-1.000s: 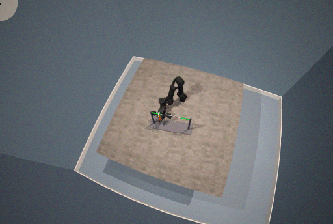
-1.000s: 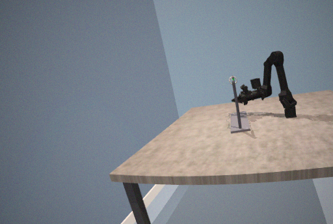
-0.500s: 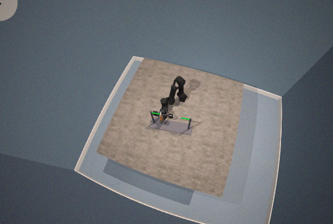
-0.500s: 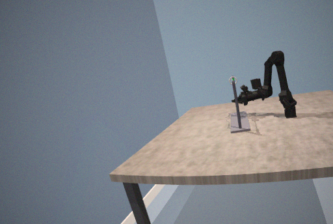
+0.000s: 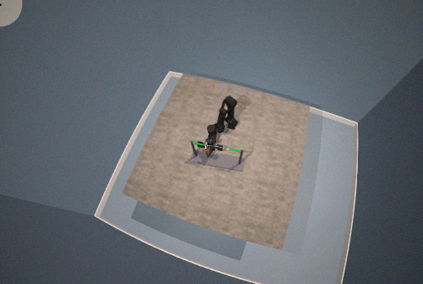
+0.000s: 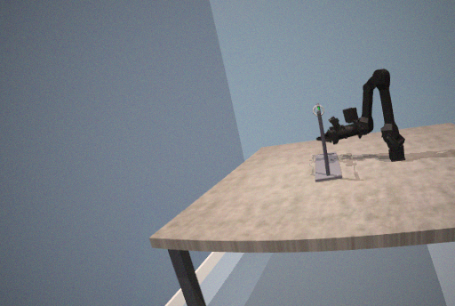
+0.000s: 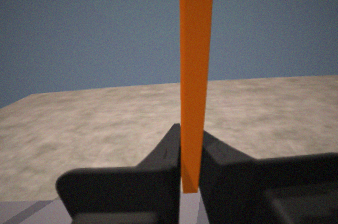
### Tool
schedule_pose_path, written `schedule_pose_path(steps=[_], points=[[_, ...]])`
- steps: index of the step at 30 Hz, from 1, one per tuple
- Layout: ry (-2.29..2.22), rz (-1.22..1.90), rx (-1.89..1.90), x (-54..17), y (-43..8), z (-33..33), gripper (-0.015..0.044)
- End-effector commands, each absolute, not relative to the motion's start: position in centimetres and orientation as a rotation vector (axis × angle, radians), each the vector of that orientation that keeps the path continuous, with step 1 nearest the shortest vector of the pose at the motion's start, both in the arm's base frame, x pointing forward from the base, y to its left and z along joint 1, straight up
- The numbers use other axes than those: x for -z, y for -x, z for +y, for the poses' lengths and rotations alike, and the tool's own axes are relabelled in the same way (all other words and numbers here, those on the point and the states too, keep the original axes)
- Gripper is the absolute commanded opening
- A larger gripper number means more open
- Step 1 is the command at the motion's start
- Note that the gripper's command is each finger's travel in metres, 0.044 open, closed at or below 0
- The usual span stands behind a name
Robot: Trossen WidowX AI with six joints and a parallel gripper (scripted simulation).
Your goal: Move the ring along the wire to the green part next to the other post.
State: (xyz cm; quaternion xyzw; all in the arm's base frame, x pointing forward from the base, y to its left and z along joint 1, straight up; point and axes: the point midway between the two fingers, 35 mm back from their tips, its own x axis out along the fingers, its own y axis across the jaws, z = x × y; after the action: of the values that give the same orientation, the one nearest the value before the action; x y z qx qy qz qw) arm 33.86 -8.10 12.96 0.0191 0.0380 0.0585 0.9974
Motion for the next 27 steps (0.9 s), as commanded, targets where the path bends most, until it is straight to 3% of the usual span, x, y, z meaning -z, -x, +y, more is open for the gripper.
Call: schedule_pose_path(steps=[1, 27], points=[[-0.062, 0.072, -0.109, -13.1, -33.8, -7.5, -0.015], [-0.385, 0.169, -0.049, -14.6, -32.4, -1.3, -0.015]])
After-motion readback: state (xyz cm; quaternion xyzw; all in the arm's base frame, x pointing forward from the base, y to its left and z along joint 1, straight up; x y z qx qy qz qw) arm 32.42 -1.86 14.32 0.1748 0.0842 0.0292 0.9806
